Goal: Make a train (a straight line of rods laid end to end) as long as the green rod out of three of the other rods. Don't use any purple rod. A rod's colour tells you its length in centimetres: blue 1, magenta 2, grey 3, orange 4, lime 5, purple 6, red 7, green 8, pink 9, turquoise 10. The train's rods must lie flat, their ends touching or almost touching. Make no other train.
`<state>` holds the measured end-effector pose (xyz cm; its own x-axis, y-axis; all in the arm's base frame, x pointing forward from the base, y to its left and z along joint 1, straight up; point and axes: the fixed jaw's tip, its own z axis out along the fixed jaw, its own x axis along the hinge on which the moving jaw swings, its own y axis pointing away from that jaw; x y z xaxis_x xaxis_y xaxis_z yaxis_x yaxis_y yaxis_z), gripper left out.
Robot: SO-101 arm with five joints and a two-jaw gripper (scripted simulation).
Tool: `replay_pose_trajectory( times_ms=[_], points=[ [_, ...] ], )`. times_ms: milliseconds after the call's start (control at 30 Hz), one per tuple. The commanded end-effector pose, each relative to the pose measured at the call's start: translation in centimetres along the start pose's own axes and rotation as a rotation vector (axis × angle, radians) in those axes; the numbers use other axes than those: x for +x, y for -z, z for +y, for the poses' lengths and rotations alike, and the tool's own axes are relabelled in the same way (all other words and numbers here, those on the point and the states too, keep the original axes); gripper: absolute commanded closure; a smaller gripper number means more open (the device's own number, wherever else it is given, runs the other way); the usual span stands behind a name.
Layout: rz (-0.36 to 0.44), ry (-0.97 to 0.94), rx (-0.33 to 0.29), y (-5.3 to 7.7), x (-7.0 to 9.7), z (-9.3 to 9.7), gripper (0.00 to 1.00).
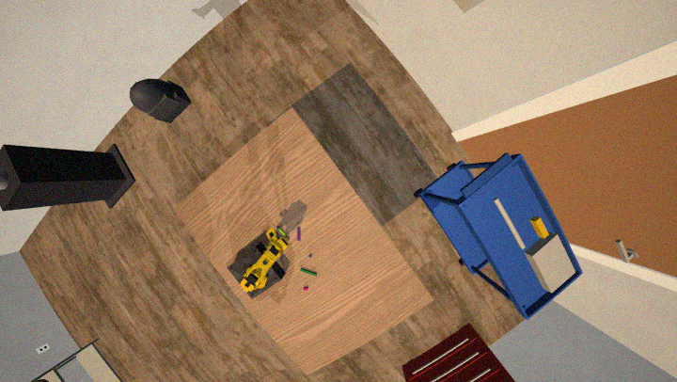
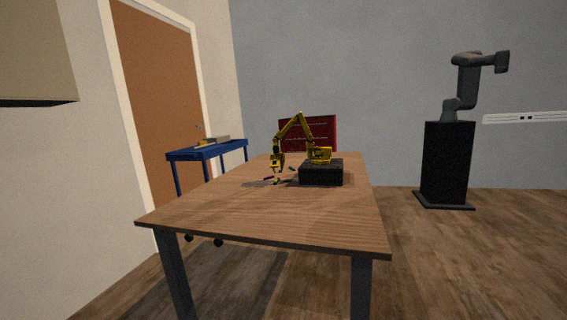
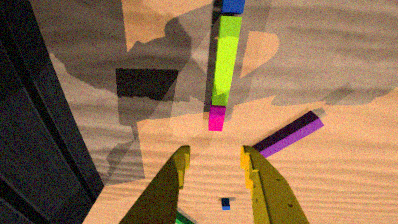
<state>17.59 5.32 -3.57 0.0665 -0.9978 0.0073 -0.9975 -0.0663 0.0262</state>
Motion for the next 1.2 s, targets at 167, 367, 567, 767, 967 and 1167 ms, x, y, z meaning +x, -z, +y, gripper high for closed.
replay_pose_trajectory(
  times_ms=[167,367,567,767,967,1167],
  points=[
    [-0.001,-0.002,0.0,1.3,-0.2,0.2,0.83],
    [-0.001,-0.002,0.0,1.6,-0.1,0.2,0.83],
    [-0.001,-0.002,0.0,1.7,-0.1,0.2,0.83],
    [-0.001,-0.002,0.0,1.7,-0.1,0.2,0.83],
    [-0.001,-0.002,0.0,1.7,-0.1,0.2,0.83],
    [-0.001,-0.004,0.0,1.7,-0.1,0.2,0.83]
  ],
)
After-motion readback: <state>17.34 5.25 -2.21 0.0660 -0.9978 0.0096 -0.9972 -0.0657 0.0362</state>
